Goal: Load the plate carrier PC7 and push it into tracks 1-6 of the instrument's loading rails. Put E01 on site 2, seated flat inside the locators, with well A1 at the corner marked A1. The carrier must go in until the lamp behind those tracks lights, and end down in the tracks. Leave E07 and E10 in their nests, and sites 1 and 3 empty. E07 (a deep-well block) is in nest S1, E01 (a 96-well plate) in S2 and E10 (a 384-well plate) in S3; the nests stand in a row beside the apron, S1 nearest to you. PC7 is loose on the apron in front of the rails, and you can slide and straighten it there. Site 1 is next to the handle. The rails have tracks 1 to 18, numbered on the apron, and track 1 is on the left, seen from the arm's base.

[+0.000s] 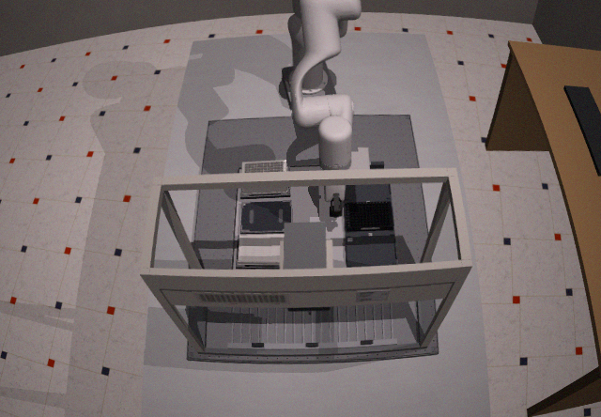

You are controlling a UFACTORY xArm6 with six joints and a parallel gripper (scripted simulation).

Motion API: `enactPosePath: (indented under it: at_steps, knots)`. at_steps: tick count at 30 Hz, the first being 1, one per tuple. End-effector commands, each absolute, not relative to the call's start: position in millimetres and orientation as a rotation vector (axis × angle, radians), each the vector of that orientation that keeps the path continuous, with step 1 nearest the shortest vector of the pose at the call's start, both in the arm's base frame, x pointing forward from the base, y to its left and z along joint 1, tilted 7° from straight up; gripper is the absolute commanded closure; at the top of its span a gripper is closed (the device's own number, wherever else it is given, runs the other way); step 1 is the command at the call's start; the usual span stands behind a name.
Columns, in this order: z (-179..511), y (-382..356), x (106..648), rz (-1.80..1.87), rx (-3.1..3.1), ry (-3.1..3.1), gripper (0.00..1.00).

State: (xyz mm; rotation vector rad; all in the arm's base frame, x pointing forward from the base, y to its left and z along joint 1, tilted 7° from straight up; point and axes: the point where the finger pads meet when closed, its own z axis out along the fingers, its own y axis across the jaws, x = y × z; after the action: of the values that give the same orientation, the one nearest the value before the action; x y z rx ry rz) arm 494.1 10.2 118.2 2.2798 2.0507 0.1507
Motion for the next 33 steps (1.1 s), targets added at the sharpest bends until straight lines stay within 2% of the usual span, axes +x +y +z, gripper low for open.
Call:
enactPosePath:
  at_steps: [1, 26, 33]
  knots:
    - [129.6, 10.1, 494.2, 0.156, 2.277, 2.049, 0.00]
    - [147.7, 9.9, 491.9, 0.156, 2.277, 2.049, 0.00]
    - [148.6, 44.8, 495.5, 0.156, 2.278, 2.049, 0.00]
